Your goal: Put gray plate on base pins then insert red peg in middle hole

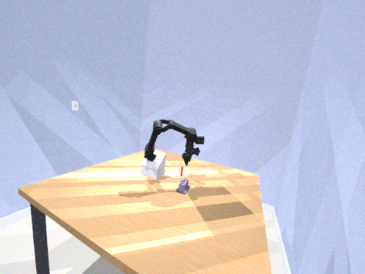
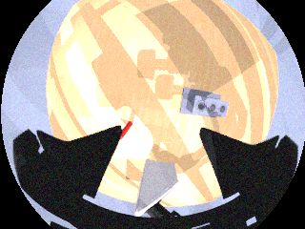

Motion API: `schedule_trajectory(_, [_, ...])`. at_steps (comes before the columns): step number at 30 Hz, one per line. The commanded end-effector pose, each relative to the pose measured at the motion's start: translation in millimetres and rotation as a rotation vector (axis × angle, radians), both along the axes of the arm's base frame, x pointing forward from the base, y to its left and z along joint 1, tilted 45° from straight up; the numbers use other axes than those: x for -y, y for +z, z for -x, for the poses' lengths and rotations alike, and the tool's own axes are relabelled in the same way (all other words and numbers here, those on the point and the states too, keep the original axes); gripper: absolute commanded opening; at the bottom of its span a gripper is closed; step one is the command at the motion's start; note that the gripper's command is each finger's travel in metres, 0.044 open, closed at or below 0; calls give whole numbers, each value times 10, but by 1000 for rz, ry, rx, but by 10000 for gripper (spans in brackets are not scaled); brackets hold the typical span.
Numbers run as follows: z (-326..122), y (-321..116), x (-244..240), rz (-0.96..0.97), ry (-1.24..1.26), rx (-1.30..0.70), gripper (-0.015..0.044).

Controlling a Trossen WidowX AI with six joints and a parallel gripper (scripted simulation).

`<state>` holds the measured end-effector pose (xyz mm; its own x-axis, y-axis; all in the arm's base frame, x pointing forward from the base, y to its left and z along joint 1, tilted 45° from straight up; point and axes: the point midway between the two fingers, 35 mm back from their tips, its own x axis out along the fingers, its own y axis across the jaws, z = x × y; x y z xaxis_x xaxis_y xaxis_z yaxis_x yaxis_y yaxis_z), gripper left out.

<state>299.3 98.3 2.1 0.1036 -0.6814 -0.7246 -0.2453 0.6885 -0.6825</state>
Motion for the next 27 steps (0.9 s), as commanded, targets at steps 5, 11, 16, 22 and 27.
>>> schedule_trajectory(5, [533, -497, -305, -69, -643, 576, 440])
schedule_trajectory(11, [678, -602, -360, -89, -844, 772, 440])
schedule_trajectory(16, [731, -634, -375, -99, -939, 866, 440])
schedule_trajectory(22, [731, -634, -375, -99, -939, 866, 440])
schedule_trajectory(27, [740, -634, -373, -99, -939, 866, 440])
